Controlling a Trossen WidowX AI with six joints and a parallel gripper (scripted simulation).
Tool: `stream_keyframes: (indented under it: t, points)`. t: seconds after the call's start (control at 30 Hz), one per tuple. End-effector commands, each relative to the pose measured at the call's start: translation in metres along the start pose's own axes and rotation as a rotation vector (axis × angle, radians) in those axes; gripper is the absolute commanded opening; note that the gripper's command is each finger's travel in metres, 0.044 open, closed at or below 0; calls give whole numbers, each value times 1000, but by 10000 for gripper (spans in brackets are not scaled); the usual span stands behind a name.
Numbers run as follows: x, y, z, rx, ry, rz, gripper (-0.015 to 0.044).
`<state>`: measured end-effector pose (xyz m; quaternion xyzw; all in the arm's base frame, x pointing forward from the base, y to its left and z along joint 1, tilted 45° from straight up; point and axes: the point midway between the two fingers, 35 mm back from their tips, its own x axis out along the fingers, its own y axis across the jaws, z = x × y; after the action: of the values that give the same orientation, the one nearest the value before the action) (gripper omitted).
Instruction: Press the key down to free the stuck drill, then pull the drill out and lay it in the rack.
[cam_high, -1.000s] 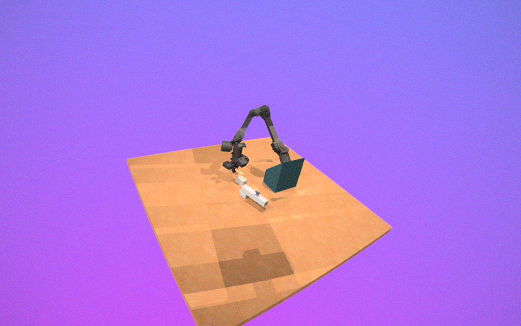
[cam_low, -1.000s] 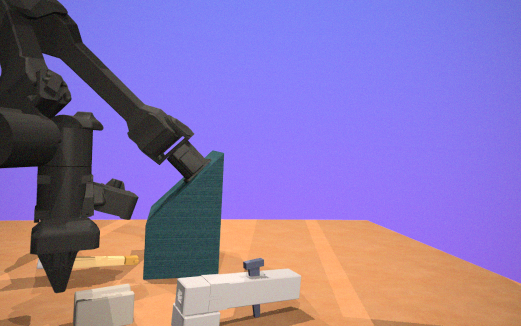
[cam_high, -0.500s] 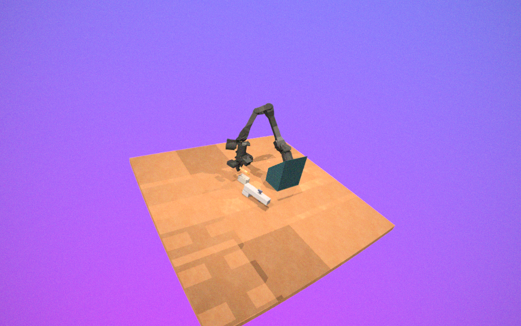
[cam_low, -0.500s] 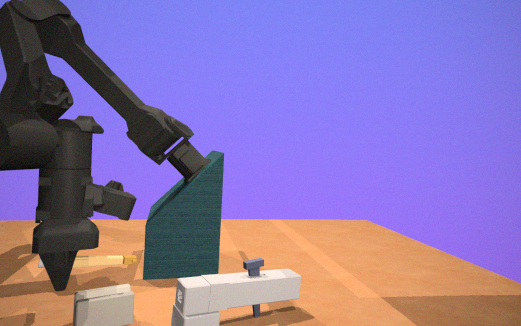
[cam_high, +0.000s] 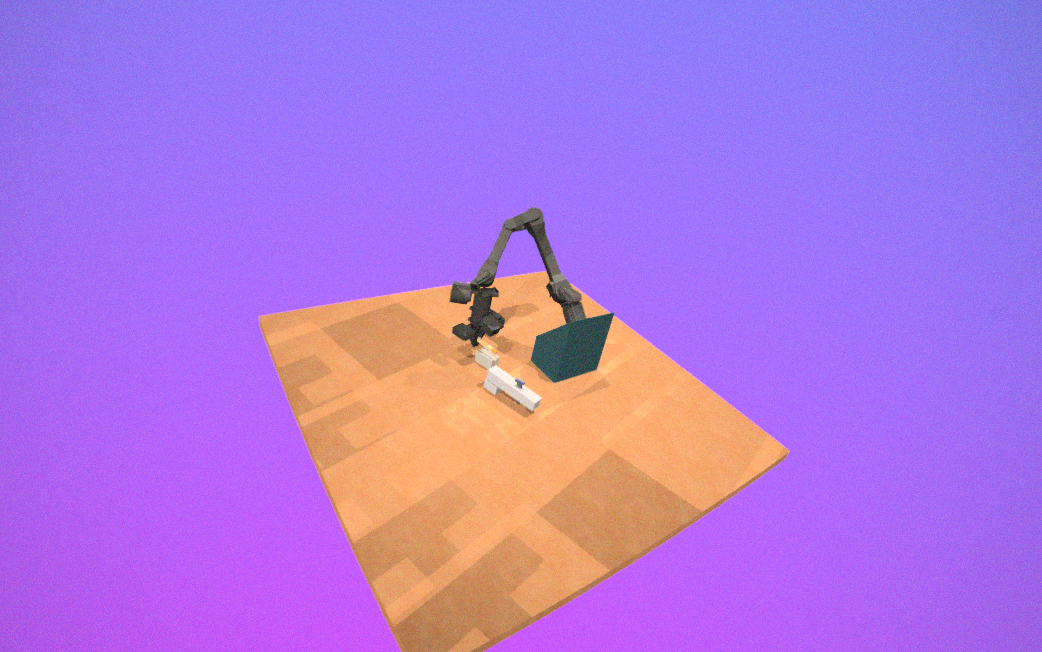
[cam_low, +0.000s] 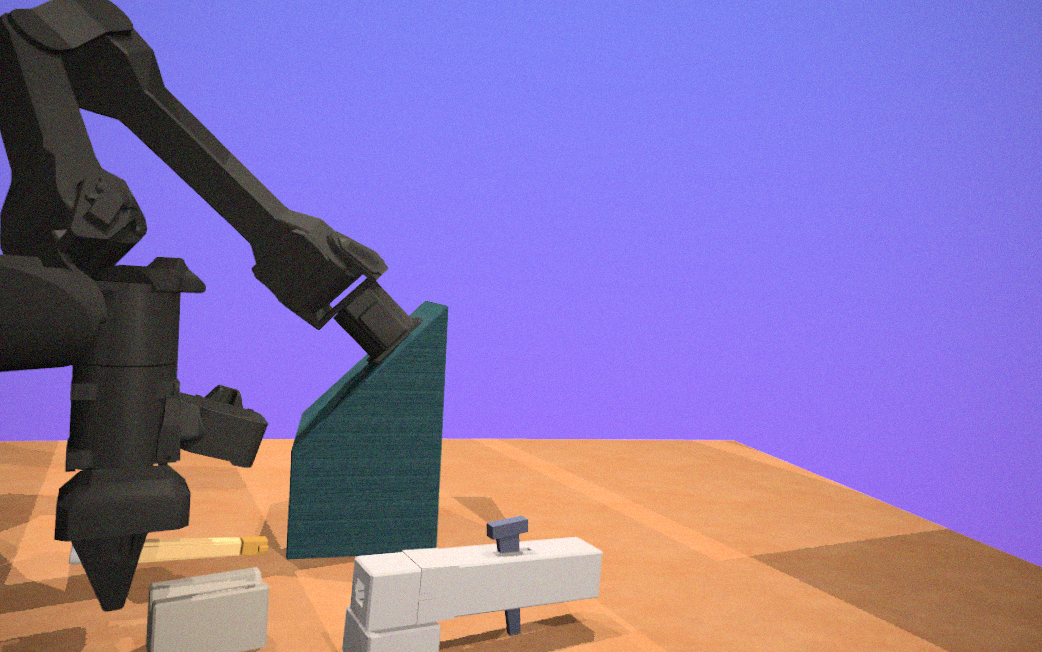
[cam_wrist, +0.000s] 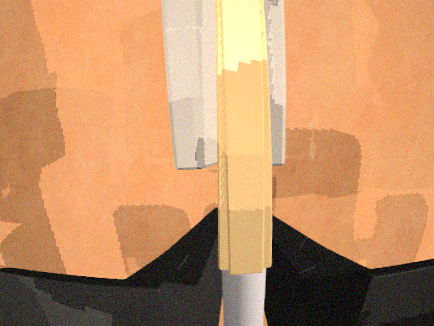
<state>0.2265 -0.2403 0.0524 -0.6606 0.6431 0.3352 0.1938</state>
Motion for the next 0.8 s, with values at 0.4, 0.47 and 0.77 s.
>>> stream_keyframes:
  t: [0.4,0.47,0.77]
  points:
    - [9,3,10,-14,-11,4,0]
    - [11,3,9,-14,-11,4,0]
    - [21,2,6,-14,-11,4,0]
